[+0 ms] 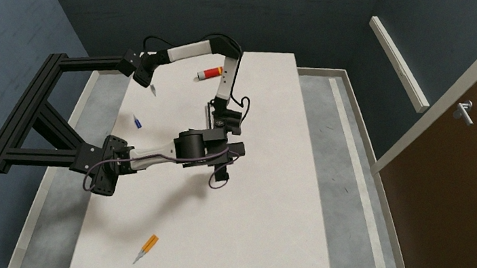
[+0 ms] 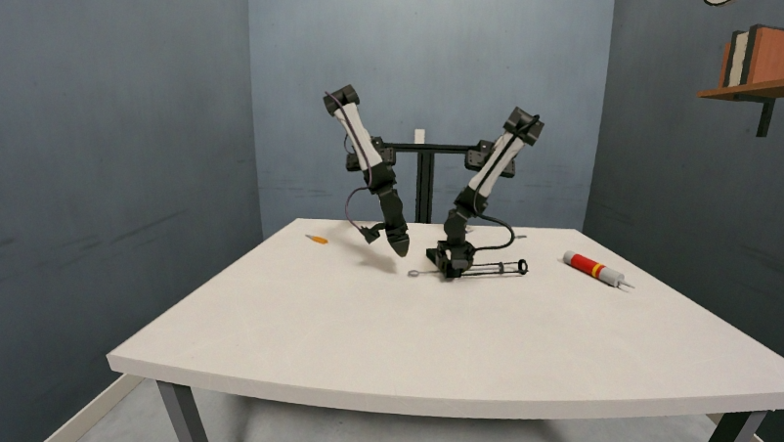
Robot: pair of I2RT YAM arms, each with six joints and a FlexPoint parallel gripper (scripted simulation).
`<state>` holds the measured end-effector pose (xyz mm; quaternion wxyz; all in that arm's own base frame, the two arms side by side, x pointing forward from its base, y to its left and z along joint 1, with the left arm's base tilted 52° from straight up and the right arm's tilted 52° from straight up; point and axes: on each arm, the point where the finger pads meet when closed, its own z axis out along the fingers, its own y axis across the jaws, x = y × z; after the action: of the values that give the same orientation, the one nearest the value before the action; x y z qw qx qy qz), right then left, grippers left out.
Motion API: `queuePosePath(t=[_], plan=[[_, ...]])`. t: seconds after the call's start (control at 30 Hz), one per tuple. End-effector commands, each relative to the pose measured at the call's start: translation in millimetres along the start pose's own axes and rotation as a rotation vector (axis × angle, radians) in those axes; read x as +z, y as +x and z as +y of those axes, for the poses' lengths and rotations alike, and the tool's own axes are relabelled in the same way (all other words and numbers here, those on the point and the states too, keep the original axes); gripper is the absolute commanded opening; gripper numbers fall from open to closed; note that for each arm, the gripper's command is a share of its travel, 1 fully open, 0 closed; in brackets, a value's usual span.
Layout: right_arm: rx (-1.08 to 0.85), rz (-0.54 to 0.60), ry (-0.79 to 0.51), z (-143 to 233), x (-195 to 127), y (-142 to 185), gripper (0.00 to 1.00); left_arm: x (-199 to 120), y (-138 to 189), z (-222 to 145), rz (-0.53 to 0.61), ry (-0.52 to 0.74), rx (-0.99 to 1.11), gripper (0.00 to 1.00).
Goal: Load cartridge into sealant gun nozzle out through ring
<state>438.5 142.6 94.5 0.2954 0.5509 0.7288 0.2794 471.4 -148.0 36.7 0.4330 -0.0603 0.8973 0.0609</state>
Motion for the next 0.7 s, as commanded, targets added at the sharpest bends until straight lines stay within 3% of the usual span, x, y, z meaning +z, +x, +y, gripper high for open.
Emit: queuePosePath(t=[0.0, 0.67], plan=[[0.019, 0.001, -0.023, 6.9, 10.2, -1.4, 0.62, -8.9, -4.9, -10.3, -0.014, 0.024, -0.004, 0.03], [0.021, 0.004, -0.022, 4.9, 59.6, 9.7, 0.62, -8.9, -4.9, -10.3, -0.014, 0.024, -0.004, 0.03]])
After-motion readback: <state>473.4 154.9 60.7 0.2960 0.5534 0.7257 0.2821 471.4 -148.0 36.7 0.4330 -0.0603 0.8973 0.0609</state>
